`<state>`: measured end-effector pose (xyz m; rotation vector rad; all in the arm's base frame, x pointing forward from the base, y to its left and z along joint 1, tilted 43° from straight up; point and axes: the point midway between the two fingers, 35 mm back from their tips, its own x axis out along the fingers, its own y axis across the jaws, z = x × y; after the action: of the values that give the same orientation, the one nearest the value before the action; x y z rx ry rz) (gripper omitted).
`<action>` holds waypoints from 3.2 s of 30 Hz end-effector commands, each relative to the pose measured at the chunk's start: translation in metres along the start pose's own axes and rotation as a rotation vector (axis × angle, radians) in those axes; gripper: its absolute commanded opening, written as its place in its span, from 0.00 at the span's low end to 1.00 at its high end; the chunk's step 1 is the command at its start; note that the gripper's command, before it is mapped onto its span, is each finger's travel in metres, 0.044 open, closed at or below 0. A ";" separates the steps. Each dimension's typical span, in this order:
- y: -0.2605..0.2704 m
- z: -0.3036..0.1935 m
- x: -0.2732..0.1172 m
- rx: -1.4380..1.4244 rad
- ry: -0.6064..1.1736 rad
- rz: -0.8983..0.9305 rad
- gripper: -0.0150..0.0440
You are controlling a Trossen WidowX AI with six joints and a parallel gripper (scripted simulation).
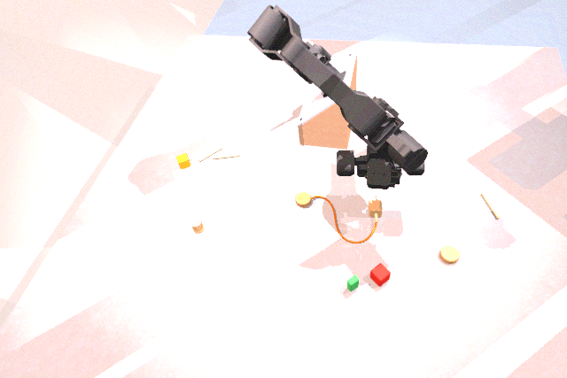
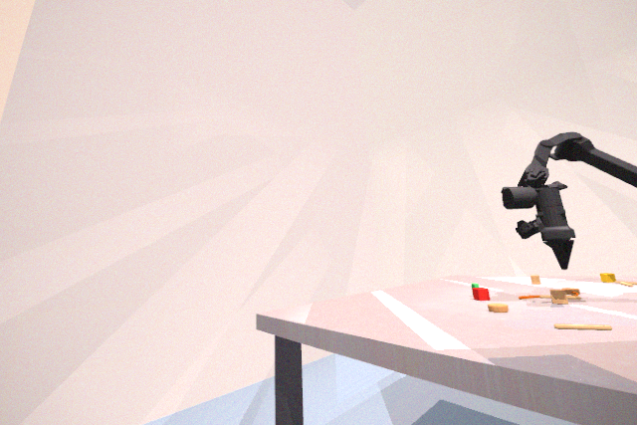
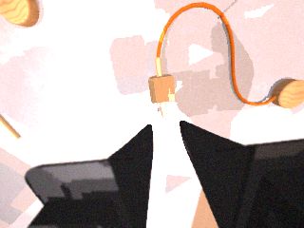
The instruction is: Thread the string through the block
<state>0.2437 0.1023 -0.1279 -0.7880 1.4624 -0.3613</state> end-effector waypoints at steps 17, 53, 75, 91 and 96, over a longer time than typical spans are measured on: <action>-0.001 -0.001 0.036 -0.007 0.006 -0.007 0.46; -0.003 -0.005 0.074 -0.007 0.008 -0.012 0.46; -0.003 -0.005 0.074 -0.007 0.008 -0.012 0.46; -0.003 -0.005 0.074 -0.007 0.008 -0.012 0.46; -0.003 -0.005 0.074 -0.007 0.008 -0.012 0.46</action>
<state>0.2506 0.0561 -0.1775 -0.8000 1.4531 -0.3583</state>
